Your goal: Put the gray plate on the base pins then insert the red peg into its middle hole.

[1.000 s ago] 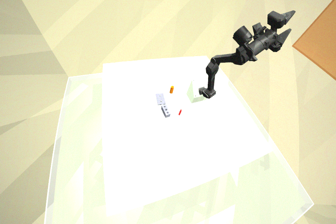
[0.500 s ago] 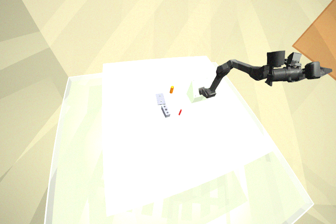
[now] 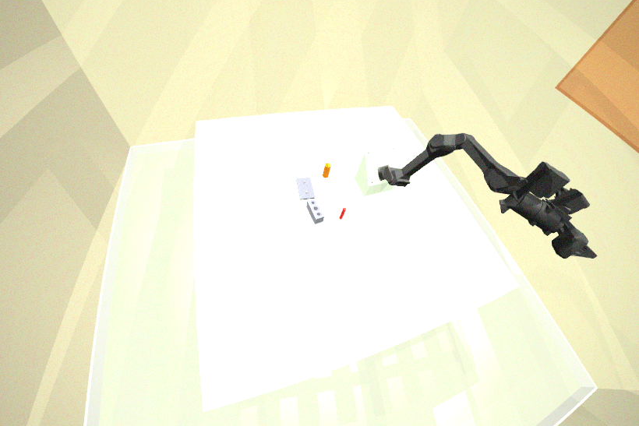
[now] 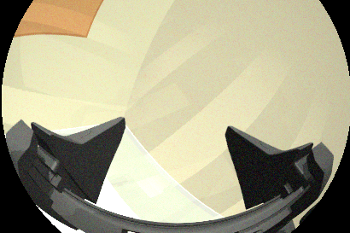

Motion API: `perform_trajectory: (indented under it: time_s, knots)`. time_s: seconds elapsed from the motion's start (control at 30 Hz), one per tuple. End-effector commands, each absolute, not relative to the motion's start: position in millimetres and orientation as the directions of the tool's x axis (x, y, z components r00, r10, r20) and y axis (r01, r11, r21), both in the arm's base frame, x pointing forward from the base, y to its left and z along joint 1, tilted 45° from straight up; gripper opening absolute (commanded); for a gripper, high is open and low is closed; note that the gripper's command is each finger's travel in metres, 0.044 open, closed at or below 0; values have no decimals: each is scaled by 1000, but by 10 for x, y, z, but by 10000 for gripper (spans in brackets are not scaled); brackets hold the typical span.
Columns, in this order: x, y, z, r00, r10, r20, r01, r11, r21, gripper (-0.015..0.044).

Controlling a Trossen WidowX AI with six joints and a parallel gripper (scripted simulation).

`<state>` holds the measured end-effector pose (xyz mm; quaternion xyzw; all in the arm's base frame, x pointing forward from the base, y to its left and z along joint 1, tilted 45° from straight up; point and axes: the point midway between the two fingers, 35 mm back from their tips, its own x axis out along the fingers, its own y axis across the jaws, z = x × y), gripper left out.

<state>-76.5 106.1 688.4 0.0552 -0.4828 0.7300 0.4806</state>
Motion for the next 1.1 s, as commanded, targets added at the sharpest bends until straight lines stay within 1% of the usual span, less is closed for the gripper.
perform_trajectory:
  time_s: [0.0, 0.23, 0.33, 0.37, 0.57, 0.67, 0.87, 0.97, 1.07]
  knots:
    - [-436, 1554, 6718, -432, 758, 488, -824, -112, -556, 440]
    - [353, 2255, 6287, -214, 914, 345, -940, -97, -327, 440]
    - [620, 2339, 6191, -118, 939, 323, -946, -7, -325, 440]
    - [738, 2390, 6127, -85, 949, 303, -954, 10, -298, 440]
    - [1427, 2641, 5658, 69, 985, 156, -996, 78, -53, 440]
    - [1850, 2701, 5335, 155, 986, 61, -983, 148, 106, 440]
    - [2652, 2612, 4618, 295, 945, -139, -850, 326, 414, 440]
    - [3011, 2465, 4229, 345, 907, -240, -721, 420, 551, 440]
    - [3324, 2257, 3828, 378, 862, -338, -552, 503, 665, 440]
